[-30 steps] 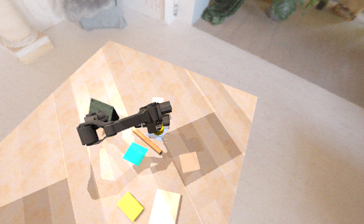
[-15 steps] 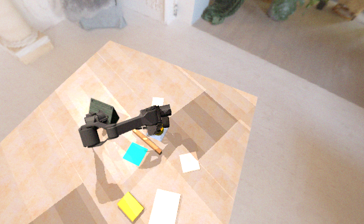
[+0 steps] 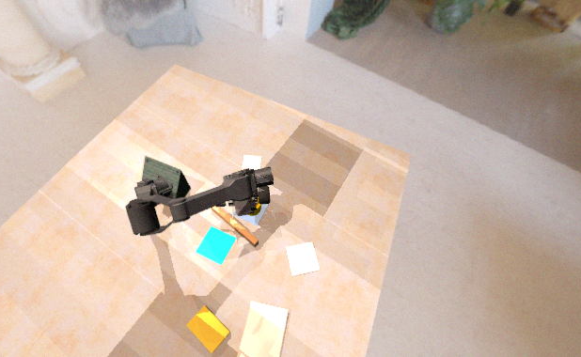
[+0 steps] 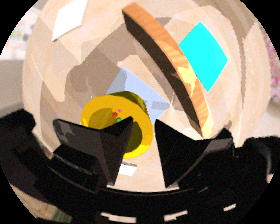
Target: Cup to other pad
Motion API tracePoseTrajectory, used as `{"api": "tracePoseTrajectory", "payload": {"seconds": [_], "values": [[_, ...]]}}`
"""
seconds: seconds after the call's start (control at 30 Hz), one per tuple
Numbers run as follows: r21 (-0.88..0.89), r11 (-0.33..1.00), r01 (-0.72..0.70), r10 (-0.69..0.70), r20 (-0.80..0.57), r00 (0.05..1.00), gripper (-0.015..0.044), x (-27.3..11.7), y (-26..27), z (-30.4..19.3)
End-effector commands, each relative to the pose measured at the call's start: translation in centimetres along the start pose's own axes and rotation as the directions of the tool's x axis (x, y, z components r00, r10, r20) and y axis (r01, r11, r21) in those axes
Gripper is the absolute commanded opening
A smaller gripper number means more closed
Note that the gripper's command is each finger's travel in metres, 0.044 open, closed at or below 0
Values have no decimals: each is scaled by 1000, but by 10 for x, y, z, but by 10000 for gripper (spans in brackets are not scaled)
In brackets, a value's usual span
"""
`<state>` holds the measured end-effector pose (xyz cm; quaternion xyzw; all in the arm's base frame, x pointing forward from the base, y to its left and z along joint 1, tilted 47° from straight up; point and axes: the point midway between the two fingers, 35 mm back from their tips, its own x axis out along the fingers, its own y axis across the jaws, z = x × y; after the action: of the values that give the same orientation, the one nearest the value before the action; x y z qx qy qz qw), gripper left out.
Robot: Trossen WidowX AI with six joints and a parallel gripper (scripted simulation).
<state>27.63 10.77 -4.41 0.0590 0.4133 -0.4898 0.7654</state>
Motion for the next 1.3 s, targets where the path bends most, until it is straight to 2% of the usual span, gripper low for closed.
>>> {"api": "tracePoseTrajectory", "payload": {"seconds": [0.0, 0.57, 1.27], "values": [[0, 1000, 0, 0, 0, 1000, 120, 0, 0, 0], [0, 1000, 0, 0, 0, 1000, 0, 0, 0, 0], [-3, 1000, 2, -2, 0, 1000, 0, -62, 3, -1]]}}
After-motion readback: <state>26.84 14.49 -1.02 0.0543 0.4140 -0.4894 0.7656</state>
